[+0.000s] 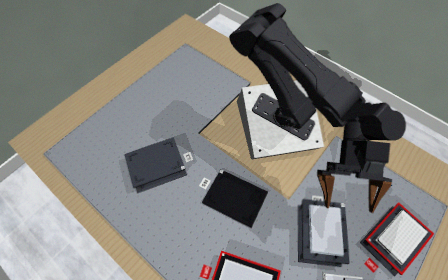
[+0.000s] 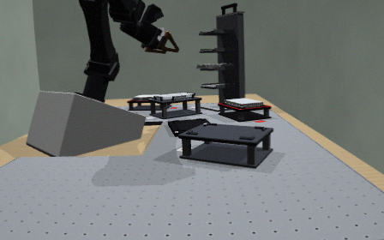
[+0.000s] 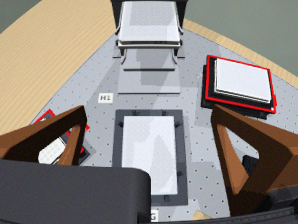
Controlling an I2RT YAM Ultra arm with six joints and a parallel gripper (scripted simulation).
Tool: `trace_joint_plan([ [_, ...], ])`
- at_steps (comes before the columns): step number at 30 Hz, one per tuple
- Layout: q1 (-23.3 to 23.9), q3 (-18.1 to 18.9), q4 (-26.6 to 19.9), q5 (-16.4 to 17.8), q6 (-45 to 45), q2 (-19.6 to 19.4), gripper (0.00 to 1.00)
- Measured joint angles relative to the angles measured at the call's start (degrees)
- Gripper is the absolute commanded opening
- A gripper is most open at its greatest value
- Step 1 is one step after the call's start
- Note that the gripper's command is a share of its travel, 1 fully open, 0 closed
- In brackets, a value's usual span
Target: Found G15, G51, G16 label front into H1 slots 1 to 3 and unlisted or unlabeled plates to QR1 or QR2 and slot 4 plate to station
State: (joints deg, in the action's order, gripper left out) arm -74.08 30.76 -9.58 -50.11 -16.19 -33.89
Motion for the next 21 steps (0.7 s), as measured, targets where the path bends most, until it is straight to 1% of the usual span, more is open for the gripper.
trace_joint_plan([
  [5,1.77,-3.85,3.41,1.20,0.46,-0.98,1.00],
  [11,3.72,-7.82,9.09,2.97,1.03,-2.84,1.00],
  [15,4.42,-9.20,12.02,3.87,1.31,-3.65,1.00],
  [21,6.08,-12.79,18.49,5.38,1.75,-6.95,1.00],
])
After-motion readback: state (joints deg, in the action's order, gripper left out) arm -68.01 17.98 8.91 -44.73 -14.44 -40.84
